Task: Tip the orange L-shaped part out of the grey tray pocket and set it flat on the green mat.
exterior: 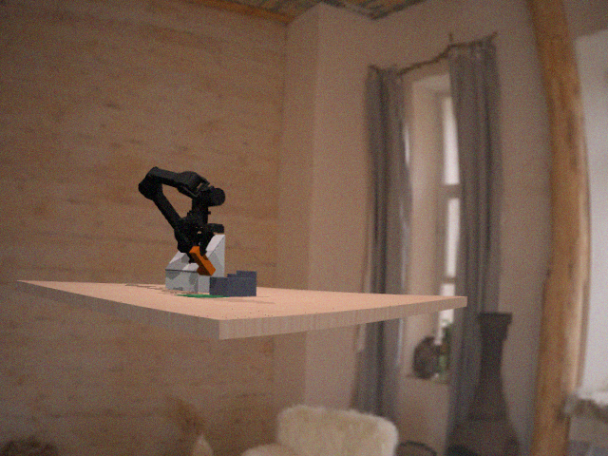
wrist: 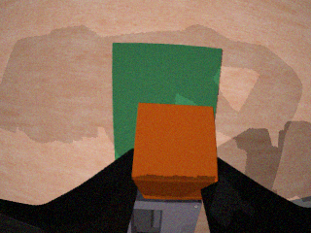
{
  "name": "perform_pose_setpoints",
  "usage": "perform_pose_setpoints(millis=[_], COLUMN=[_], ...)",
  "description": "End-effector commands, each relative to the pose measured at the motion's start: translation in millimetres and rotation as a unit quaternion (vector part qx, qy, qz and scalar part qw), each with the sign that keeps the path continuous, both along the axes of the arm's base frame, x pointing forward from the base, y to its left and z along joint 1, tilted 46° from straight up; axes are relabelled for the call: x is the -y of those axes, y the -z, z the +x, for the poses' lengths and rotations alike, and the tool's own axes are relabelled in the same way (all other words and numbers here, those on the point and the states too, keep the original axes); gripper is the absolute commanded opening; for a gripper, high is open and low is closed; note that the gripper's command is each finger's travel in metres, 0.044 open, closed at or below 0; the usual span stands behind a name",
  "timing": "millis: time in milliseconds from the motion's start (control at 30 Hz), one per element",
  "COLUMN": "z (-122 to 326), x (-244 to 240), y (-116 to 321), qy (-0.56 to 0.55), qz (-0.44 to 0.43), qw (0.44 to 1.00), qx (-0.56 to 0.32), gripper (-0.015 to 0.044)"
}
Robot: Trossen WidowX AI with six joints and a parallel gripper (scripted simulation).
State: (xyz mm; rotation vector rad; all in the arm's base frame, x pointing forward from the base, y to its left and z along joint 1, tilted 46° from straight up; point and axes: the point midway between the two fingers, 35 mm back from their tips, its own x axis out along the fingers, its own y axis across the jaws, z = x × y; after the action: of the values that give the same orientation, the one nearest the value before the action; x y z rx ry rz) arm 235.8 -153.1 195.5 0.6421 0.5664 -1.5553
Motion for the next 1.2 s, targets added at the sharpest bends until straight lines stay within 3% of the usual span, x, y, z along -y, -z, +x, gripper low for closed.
perform_pose_setpoints(millis=[0,1167], z=[-0.8,-3.8], x=[5.3,45.5], y=[5.6,43.3], qy=[-0.002,-0.002], qz=[0.000,-0.002], qw=[1.000,1.000], qx=[-0.002,-0.002], gripper=[0.0000,0.0000])
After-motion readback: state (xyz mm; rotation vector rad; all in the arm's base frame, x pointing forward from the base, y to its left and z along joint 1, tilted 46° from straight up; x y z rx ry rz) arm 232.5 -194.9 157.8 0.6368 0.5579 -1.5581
